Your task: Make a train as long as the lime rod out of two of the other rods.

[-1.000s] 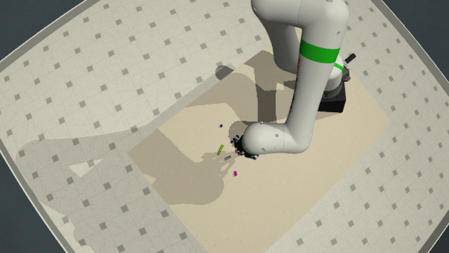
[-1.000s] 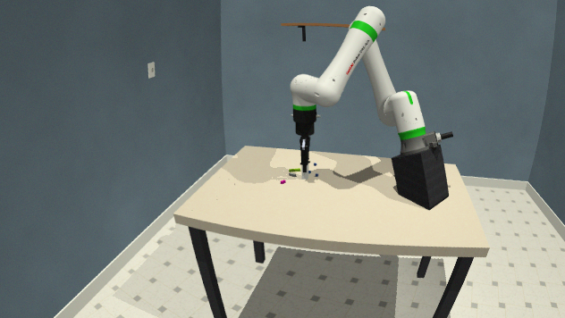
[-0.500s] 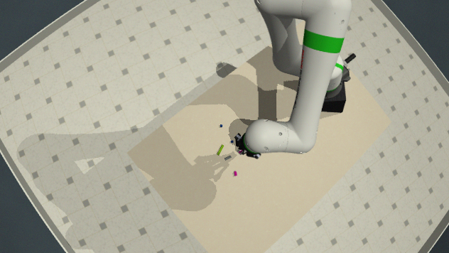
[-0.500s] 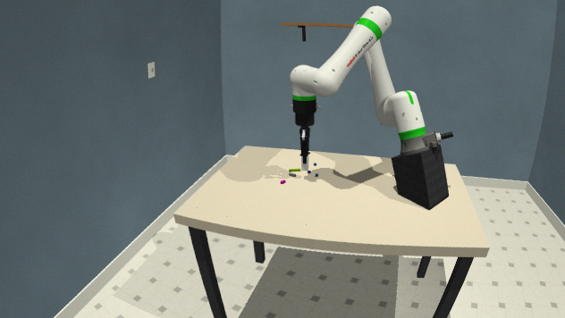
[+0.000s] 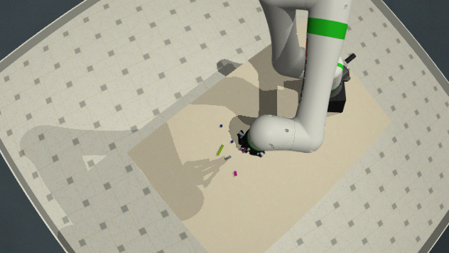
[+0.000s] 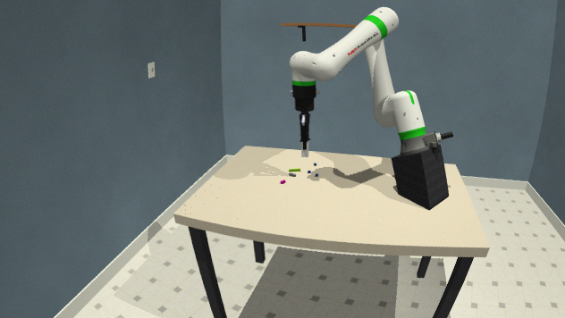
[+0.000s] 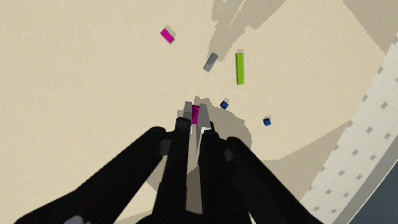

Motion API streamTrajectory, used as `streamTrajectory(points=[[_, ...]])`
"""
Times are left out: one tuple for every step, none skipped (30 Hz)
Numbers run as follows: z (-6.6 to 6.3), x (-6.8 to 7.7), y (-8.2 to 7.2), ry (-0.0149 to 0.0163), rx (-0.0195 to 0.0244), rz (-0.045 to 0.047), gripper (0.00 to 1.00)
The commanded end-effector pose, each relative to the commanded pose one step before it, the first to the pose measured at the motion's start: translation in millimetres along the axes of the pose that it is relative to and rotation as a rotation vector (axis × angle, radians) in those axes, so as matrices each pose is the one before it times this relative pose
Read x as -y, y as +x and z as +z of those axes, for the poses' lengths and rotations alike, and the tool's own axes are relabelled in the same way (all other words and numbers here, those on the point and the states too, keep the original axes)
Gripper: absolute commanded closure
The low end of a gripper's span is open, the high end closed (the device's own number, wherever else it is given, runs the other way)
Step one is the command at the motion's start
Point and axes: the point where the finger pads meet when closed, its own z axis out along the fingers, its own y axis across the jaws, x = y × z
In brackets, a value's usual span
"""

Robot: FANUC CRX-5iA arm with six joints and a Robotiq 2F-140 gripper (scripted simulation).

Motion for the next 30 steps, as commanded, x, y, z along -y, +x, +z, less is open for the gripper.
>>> streamTrajectory(points=[[-0.2, 0.09, 0.18, 0.00005, -0.00042, -0.00003, 0.97], [0.0, 0.0, 0.0, 0.0, 0.0, 0.0, 0.97], [0.0, 0.0, 0.0, 0.0, 0.0, 0.0, 0.97], [0.0, 0.0, 0.0, 0.0, 0.0, 0.0, 0.97], [0.0, 0.05, 0.0, 0.00001, 0.00001, 0.00043, 0.97], [0.01, 0.35, -0.01, 0.00005, 0.00004, 0.00286, 0.97], [0.04, 0.88, -0.03, 0.00013, 0.0001, 0.00727, 0.97], [0.07, 1.59, -0.07, 0.00022, 0.00018, 0.01319, 0.97], [0.1, 2.43, -0.15, 0.00033, 0.00027, 0.02021, 0.97], [0.13, 3.35, -0.3, 0.00042, 0.00037, 0.02793, 0.97], [0.16, 4.29, -0.53, 0.0005, 0.00048, 0.03598, 0.97], [0.18, 5.21, -0.89, 0.00054, 0.00058, 0.04406, 0.97], [0.0, 0.0, 0.0, 0.0, 0.0, 0.0, 0.97], [0.0, 0.0, 0.0, 0.0, 0.0, 0.0, 0.97], [0.2, 6.05, -1.39, 0.00053, 0.00066, 0.05186, 0.97], [0.2, 6.77, -2.03, 0.00049, 0.00071, 0.05913, 0.97], [0.16, 6.26, -2.39, 0.00035, 0.00062, 0.05622, 0.97], [0.07, 2.86, -1.32, 0.00013, 0.00027, 0.02651, 0.97], [0.08, 3.43, -1.72, 0.00013, 0.00031, 0.03229, 0.97], [0.07, 3.54, -1.96, 0.00011, 0.0003, 0.03415, 0.97], [0.06, 3.47, -2.12, 0.00008, 0.00027, 0.03435, 0.97], [0.05, 3.35, -2.25, 0.00005, 0.00024, 0.03414, 0.97], [0.04, 3.22, -2.36, 0.00003, 0.0002, 0.03384, 0.97], [0.04, 3.09, -2.48, 0.00001, 0.00017, 0.03368, 0.97], [0.03, 2.96, -2.59, -0.00001, 0.00013, 0.03347, 0.97], [0.02, 2.84, -2.69, -0.00002, 0.0001, 0.03337, 0.97], [0.01, 2.71, -2.8, -0.00003, 0.00006, 0.03332, 0.97], [0.0, 2.59, -2.9, -0.00004, 0.00002, 0.03329, 0.97], [-0.01, 2.46, -3.0, -0.00005, -0.00002, 0.03326, 0.97], [0.0, 0.0, 0.0, 0.0, 0.0, 0.0, 0.97]])
